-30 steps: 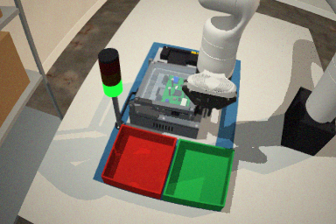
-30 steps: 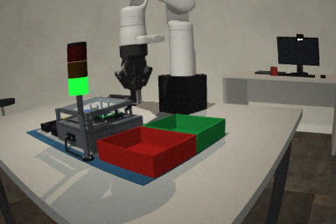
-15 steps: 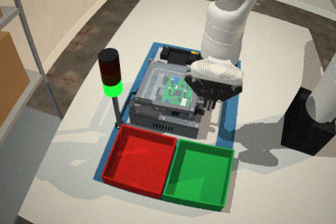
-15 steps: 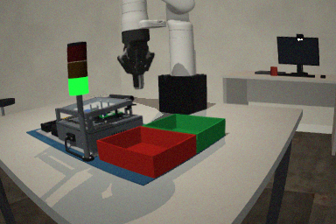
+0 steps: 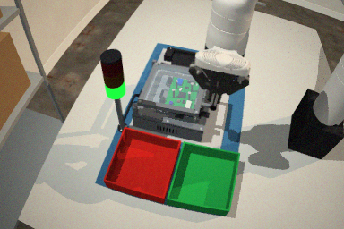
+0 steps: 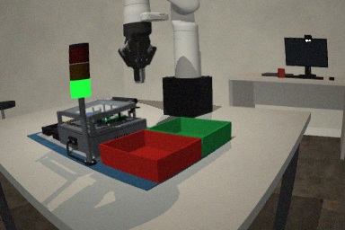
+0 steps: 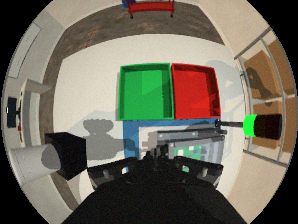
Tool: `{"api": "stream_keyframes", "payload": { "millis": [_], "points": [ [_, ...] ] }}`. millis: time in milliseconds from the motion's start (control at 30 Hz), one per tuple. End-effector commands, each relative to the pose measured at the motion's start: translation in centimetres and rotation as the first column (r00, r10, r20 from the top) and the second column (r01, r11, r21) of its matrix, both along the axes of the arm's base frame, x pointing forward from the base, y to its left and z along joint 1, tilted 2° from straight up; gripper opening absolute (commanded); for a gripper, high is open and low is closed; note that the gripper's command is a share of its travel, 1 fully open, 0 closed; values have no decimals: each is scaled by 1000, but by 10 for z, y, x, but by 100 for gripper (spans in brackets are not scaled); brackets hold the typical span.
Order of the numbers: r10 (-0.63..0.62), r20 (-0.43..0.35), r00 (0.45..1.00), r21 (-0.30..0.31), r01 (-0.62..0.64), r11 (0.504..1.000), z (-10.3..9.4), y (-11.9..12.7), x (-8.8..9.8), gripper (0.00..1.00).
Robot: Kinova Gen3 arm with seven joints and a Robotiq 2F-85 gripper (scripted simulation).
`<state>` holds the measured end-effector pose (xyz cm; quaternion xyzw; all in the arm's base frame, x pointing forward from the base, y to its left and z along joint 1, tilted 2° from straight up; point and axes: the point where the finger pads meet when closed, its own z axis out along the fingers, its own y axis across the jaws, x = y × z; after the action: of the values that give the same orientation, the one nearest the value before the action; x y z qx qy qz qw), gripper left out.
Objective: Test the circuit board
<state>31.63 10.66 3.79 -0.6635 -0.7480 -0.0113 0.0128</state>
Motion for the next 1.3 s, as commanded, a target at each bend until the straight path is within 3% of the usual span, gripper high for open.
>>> {"api": "stream_keyframes", "payload": {
  "millis": [0, 300, 333, 1267],
  "points": [
    [-1, 4, 1000, -3, 1, 1000, 2, -2, 3, 0],
    [-1, 4, 1000, -3, 1, 1000, 2, -2, 3, 0],
    [-1, 4, 1000, -3, 1, 1000, 2, -2, 3, 26],
    [-1, 4, 1000, -3, 1, 1000, 2, -2, 3, 26]
  ]
}}
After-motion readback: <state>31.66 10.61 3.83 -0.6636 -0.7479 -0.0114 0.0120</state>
